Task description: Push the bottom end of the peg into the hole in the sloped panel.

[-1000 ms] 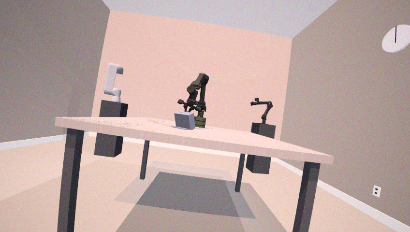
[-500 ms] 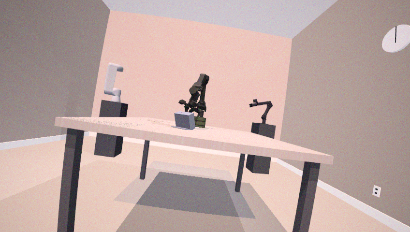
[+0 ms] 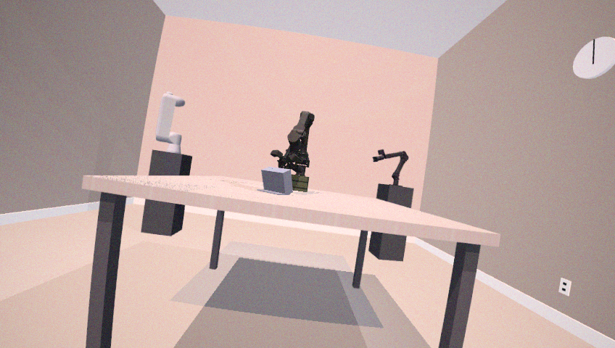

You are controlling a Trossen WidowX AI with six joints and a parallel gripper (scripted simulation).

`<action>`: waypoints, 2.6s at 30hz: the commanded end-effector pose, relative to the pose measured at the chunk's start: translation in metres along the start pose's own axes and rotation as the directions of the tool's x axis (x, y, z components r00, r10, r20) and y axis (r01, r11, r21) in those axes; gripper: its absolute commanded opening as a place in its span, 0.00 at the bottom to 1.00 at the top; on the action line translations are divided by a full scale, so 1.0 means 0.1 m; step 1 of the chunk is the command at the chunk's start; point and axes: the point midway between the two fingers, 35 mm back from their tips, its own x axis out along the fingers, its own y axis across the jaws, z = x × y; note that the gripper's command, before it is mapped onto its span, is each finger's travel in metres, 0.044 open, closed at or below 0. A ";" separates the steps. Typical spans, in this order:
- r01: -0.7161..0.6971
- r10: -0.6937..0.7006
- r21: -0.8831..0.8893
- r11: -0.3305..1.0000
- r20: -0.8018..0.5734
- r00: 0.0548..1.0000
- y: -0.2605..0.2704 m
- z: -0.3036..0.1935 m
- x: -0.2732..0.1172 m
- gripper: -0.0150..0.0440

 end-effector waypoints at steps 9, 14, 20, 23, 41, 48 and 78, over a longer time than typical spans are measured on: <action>0.059 -0.058 -0.141 0.988 0.012 0.998 0.04 0.06 0.02 0.25; 0.083 -0.081 -0.198 0.977 0.019 0.997 0.06 0.08 0.03 0.25; 0.112 -0.108 -0.265 0.958 0.027 0.994 0.08 0.11 0.04 0.25; 0.126 -0.122 -0.297 0.946 0.032 0.992 0.09 0.13 0.04 0.25; 0.207 -0.202 -0.479 0.853 0.063 0.977 0.17 0.21 0.04 0.25; 0.235 -0.231 -0.543 0.806 0.075 0.970 0.20 0.24 0.04 0.25; 0.323 -0.352 -0.765 0.558 0.135 0.926 0.33 0.33 -0.01 0.25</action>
